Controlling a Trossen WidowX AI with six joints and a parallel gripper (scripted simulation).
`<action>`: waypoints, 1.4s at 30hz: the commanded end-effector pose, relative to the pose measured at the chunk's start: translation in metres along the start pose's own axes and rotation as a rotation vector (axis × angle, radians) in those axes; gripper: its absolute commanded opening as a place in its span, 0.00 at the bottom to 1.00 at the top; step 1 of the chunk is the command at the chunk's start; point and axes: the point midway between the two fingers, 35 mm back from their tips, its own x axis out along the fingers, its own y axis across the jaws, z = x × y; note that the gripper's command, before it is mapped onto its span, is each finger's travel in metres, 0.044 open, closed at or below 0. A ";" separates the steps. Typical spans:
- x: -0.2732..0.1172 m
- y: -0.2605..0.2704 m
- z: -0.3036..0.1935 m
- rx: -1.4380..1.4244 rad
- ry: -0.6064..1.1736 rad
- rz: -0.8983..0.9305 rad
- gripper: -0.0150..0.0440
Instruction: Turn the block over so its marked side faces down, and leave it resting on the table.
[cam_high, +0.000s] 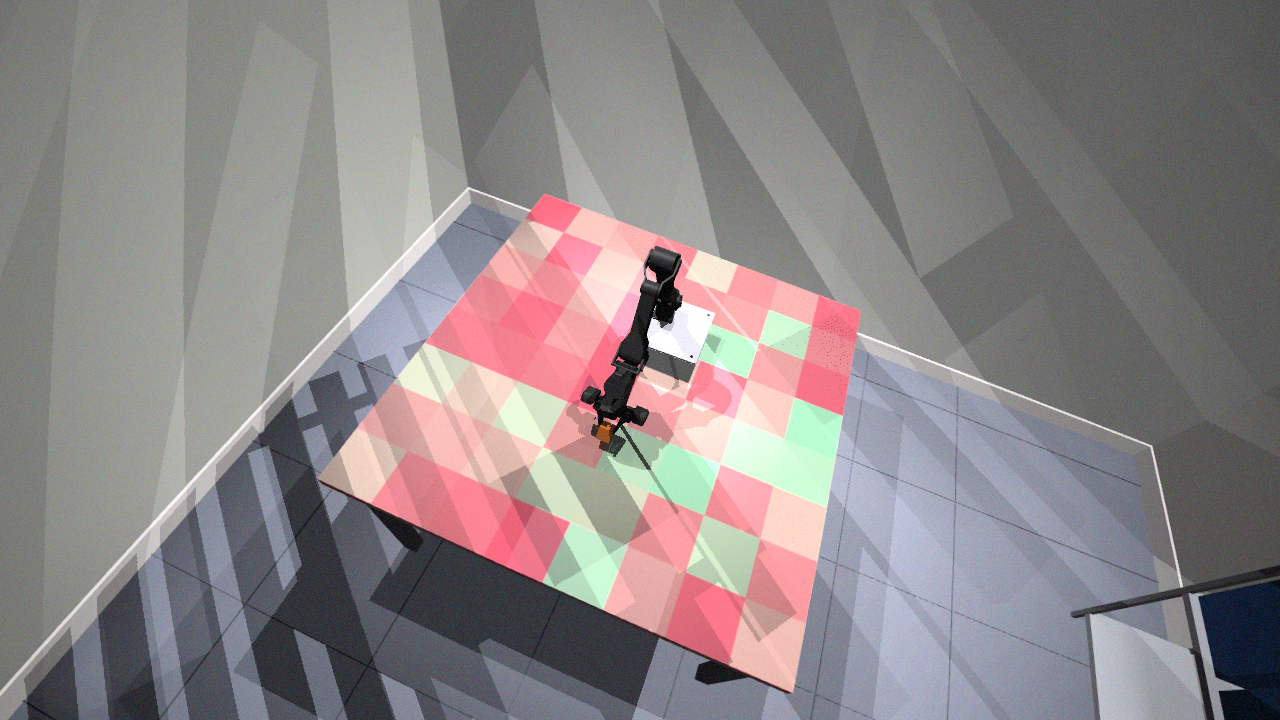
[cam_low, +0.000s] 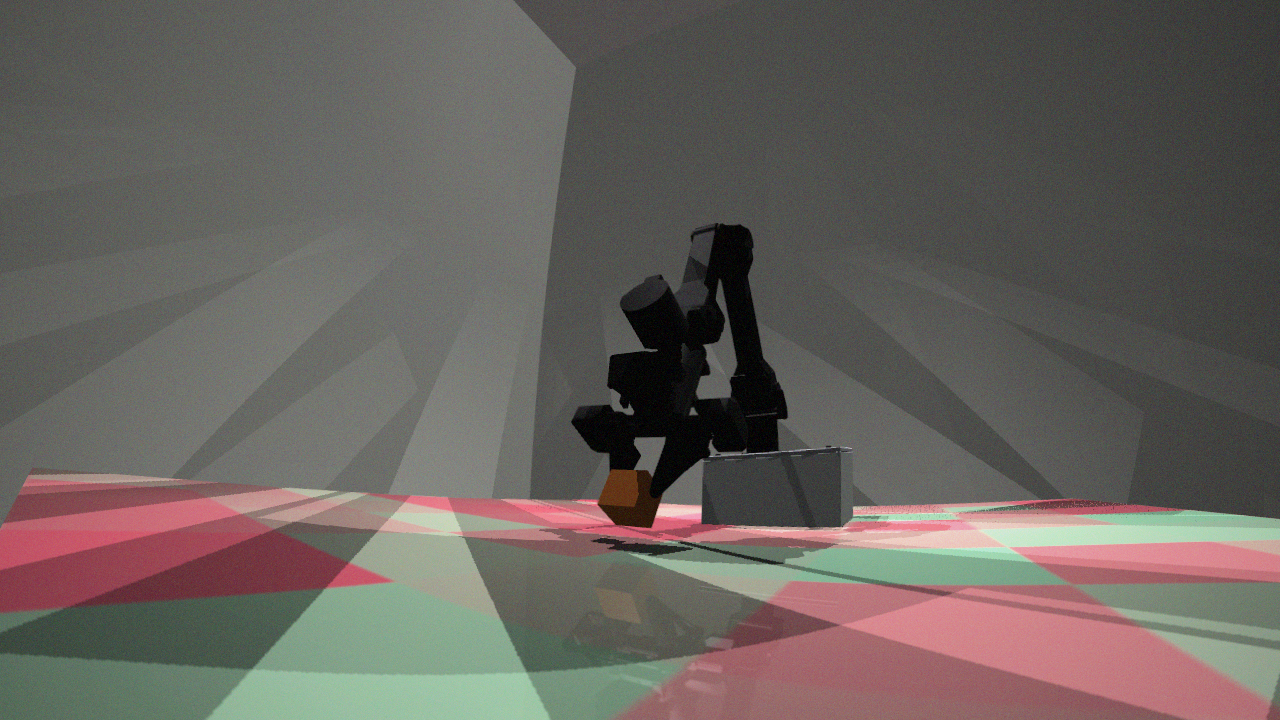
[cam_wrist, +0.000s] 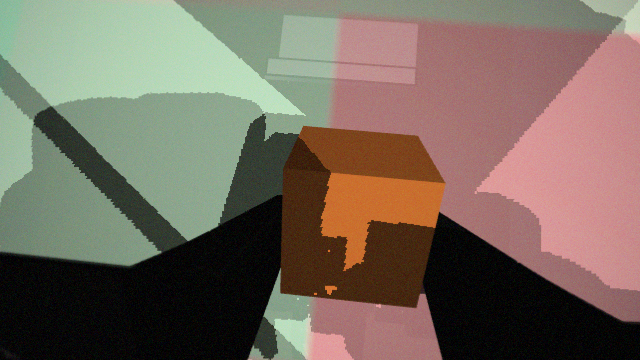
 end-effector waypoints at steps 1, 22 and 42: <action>0.009 0.001 -0.006 -0.003 -0.040 0.004 0.25; 0.028 0.001 -0.018 -0.002 -0.350 0.005 0.25; 0.018 0.001 -0.024 -0.004 -0.504 0.004 0.25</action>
